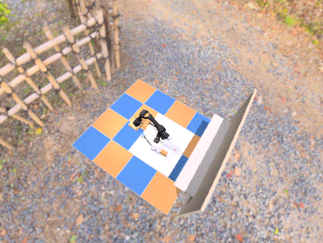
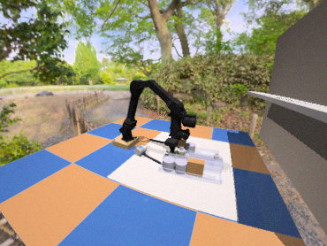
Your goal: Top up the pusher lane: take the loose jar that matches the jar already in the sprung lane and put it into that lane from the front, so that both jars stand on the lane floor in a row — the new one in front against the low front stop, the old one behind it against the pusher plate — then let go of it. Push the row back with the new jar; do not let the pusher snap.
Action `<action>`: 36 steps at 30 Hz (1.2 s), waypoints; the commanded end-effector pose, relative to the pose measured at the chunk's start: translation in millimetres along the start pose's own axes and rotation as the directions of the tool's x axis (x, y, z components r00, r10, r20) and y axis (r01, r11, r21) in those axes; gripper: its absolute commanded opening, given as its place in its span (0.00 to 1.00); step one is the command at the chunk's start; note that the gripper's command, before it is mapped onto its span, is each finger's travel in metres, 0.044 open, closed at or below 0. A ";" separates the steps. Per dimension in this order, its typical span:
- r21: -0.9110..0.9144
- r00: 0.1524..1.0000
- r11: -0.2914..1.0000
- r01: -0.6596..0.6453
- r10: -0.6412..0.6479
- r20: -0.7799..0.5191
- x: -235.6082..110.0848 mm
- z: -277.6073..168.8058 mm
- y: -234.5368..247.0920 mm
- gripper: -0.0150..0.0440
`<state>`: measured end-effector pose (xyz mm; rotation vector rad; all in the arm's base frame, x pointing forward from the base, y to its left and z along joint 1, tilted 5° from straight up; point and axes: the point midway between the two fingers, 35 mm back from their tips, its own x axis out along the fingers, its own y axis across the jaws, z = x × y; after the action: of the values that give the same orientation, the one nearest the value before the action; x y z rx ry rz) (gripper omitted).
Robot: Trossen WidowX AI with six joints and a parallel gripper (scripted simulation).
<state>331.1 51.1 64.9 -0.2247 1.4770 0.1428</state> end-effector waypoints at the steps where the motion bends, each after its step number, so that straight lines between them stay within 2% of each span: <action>1: 0.003 1.000 1.000 -0.002 0.002 0.020 1.1 4.2 0.1 0.25; 36: 0.002 1.000 1.000 -0.002 0.002 0.019 1.6 -1.8 0.1 0.25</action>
<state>327.0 50.0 62.9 -0.2231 1.4718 0.1420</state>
